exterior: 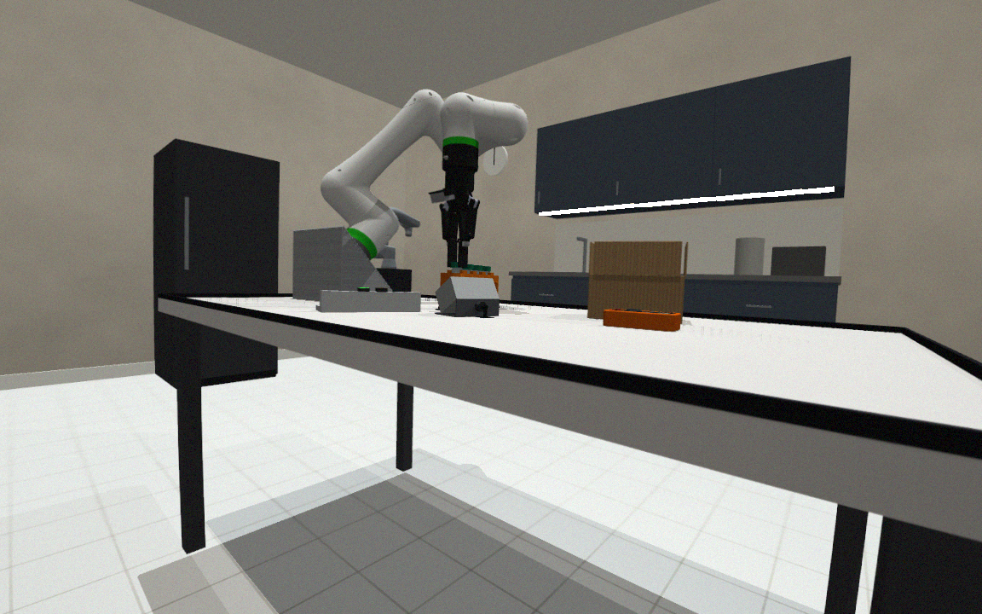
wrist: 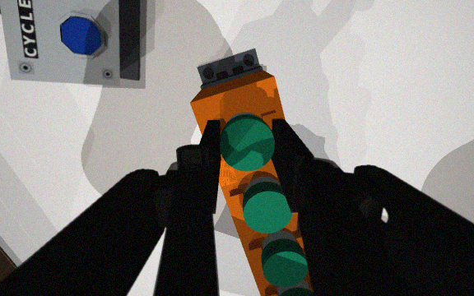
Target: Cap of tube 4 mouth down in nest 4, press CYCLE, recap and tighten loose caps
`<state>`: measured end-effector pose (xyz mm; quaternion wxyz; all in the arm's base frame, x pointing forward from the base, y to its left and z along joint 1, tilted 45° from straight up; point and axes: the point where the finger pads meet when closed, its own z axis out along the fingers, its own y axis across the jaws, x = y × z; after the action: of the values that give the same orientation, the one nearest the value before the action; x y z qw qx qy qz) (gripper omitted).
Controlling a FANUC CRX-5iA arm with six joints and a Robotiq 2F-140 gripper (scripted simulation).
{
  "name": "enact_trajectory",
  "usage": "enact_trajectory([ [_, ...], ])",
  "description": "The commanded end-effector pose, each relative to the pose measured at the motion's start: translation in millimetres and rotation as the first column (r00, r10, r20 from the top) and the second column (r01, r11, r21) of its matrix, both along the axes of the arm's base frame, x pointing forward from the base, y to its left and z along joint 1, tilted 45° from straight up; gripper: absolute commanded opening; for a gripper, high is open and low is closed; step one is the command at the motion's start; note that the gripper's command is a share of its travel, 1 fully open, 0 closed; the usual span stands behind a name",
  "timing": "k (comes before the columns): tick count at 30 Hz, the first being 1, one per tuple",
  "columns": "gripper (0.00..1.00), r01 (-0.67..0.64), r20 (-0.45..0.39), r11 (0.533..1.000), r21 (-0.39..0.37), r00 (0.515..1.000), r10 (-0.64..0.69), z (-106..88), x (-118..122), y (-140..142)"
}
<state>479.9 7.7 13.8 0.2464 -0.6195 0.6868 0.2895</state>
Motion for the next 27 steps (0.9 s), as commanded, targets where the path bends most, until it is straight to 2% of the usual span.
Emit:
enact_trajectory([
  [1,0.30,0.073,-0.072,0.997,-0.008,0.995,-0.074,0.5,0.5,-0.8],
  [4,0.30,0.073,-0.072,0.997,-0.008,0.995,-0.074,0.5,0.5,-0.8],
  [5,0.41,0.073,-0.072,0.997,-0.008,0.995,-0.074,-0.2,0.5,-0.1],
  [17,0.41,0.073,-0.072,0.997,-0.008,0.995,-0.074,-0.1,0.5,-0.1],
  [21,0.41,-0.040,0.039,0.999,-0.003,0.998,0.040,0.6,0.5,-0.8],
  [26,0.41,-0.181,0.178,0.983,-0.015,0.967,0.181,0.6,0.5,-0.8],
  [27,0.41,-0.181,0.178,0.983,-0.015,0.967,0.181,0.6,0.5,-0.8],
])
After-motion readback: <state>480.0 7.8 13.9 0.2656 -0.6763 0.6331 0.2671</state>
